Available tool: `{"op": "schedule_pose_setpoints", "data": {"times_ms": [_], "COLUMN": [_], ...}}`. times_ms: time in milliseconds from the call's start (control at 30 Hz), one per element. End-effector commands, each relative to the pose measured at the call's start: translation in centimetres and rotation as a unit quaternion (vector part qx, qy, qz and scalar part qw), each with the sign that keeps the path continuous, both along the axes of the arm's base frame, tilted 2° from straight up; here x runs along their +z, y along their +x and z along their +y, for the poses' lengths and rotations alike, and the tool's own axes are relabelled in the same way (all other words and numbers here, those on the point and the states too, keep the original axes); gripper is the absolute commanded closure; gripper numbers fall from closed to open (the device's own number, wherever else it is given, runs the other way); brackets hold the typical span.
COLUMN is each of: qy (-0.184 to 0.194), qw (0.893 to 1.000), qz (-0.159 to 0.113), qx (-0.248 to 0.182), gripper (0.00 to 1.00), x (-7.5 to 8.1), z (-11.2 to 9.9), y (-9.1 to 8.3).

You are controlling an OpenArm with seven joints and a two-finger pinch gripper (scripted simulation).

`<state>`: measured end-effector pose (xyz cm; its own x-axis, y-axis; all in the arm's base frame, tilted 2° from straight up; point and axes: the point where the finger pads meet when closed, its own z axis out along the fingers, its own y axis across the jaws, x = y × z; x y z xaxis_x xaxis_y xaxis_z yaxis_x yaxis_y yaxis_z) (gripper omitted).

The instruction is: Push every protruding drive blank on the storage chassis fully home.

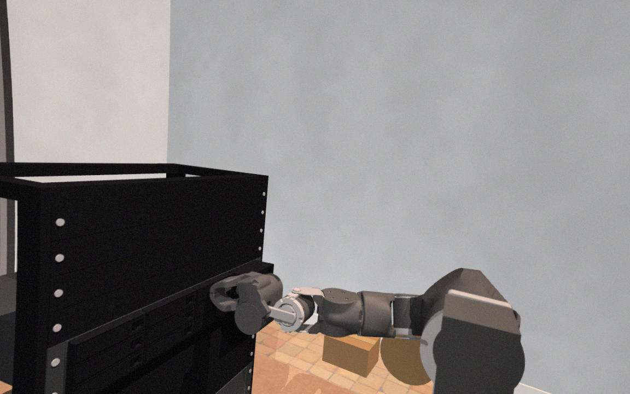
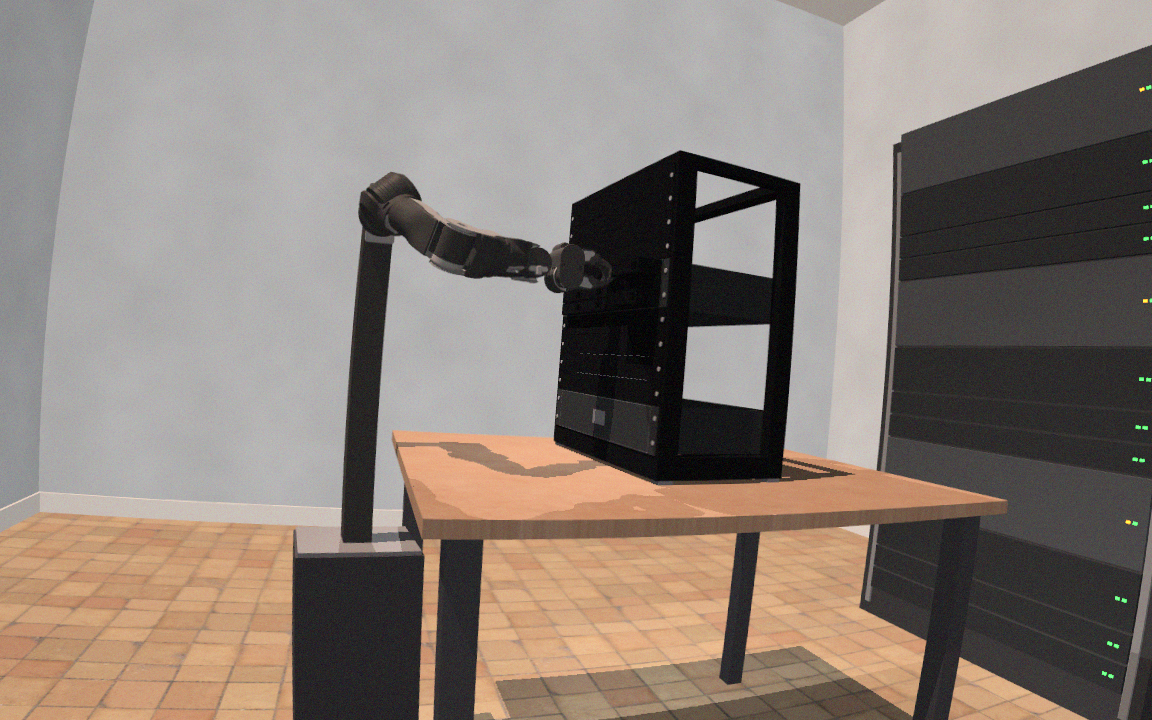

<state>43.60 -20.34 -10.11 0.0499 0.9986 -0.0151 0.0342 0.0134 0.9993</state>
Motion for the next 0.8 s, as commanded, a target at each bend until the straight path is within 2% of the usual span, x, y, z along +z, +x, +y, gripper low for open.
{"op": "schedule_pose_setpoints", "data": {"times_ms": [0,767], "qy": [-0.001,-0.001], "qw": [1.000,1.000], "qz": [0.001,0.001], "qx": [0.003,0.004], "gripper": [1.00,1.00], "x": [0.03,0.05], "z": [0.17,0.17], "y": [0.08,0.40]}}
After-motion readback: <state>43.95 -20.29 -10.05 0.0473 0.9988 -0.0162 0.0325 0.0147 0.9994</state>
